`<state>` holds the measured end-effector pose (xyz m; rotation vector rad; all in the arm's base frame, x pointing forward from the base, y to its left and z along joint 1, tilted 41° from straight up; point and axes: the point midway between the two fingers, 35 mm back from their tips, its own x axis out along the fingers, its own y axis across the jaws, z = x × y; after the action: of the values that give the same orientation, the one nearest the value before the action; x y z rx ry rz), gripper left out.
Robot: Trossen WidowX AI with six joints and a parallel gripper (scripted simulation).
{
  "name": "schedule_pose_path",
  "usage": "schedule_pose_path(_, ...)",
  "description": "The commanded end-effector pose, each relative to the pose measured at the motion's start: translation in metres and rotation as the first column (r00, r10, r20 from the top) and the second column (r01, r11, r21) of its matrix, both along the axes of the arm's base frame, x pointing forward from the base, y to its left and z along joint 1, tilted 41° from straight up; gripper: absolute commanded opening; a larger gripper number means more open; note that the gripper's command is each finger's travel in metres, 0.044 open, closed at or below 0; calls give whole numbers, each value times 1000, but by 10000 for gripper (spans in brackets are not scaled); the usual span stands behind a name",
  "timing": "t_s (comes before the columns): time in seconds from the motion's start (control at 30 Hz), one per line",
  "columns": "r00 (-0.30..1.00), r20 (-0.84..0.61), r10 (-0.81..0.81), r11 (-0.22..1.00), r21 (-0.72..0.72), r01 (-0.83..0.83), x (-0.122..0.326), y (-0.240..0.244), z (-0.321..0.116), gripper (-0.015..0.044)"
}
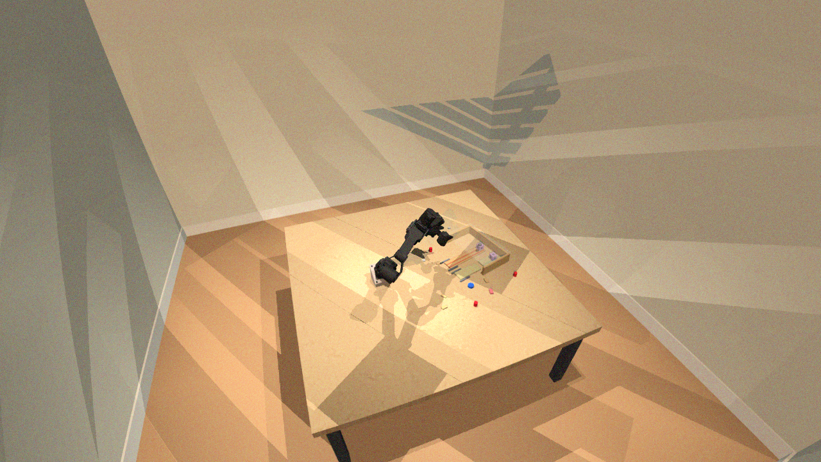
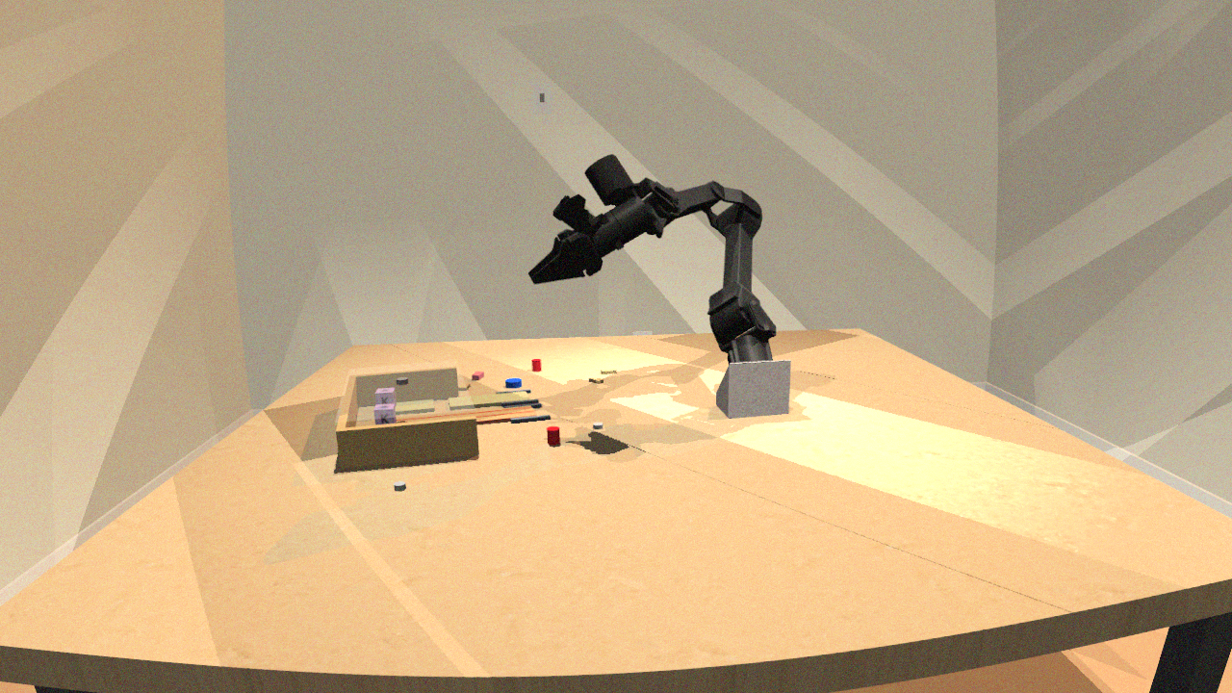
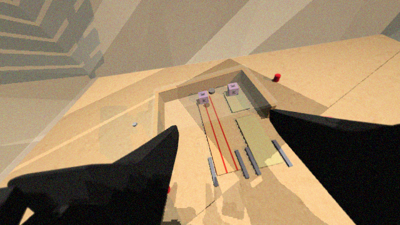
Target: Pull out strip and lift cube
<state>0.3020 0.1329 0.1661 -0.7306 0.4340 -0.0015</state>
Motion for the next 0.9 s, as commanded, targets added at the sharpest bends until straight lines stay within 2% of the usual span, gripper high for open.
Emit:
schedule_pose_path(0.0, 988, -14, -155, 988, -6, 154, -6, 4, -26, 400)
schedule_pose_path(0.7, 988, -14, -155, 988, -6, 154, -6, 4, -26, 400)
schedule_pose_path(0.87, 966, -142, -218, 974, -89, 207, 17, 0, -36, 269)
